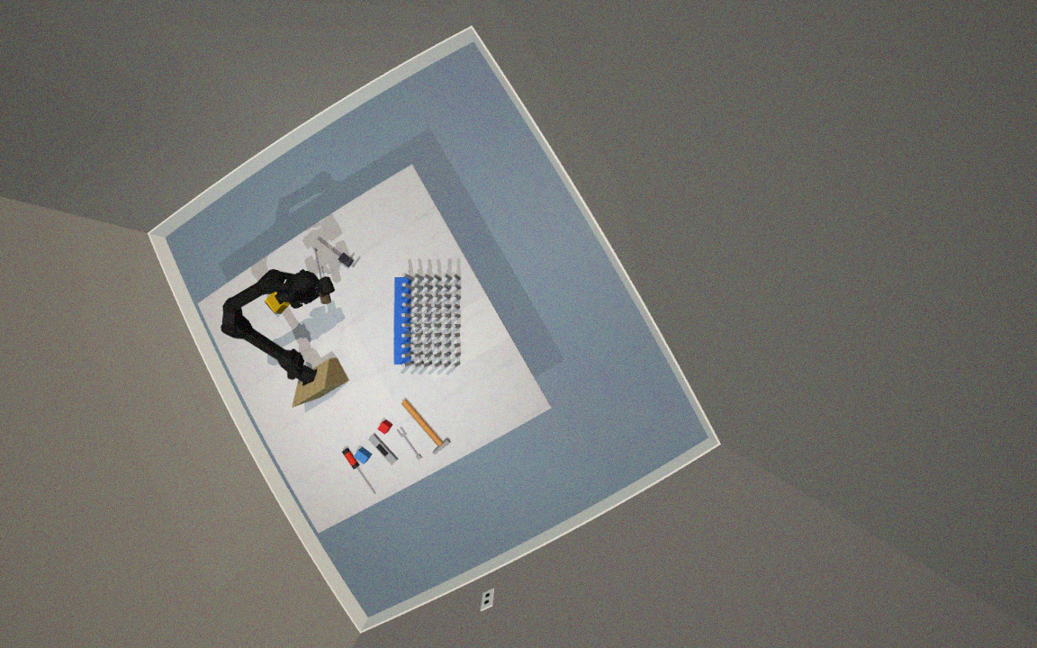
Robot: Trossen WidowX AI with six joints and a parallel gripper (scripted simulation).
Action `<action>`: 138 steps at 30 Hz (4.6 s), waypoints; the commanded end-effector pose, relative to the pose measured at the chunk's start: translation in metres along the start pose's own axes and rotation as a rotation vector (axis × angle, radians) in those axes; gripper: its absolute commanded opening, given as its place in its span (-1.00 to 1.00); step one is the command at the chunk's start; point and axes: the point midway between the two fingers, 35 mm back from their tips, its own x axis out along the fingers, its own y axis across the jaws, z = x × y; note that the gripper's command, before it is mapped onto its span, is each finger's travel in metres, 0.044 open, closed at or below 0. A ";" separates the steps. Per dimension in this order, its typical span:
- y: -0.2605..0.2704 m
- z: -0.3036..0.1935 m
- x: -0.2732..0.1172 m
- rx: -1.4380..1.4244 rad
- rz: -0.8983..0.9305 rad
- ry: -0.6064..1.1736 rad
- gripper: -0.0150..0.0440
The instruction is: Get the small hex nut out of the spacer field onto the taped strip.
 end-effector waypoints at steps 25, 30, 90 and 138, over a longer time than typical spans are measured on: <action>0.012 0.073 -0.007 -0.901 -0.003 -0.259 -0.49; 0.016 0.086 -0.009 -1.062 -0.025 -0.309 -0.49; 0.009 0.083 0.027 -1.107 -0.010 -0.309 -0.49; 0.006 0.079 0.062 -1.103 0.001 -0.301 -0.49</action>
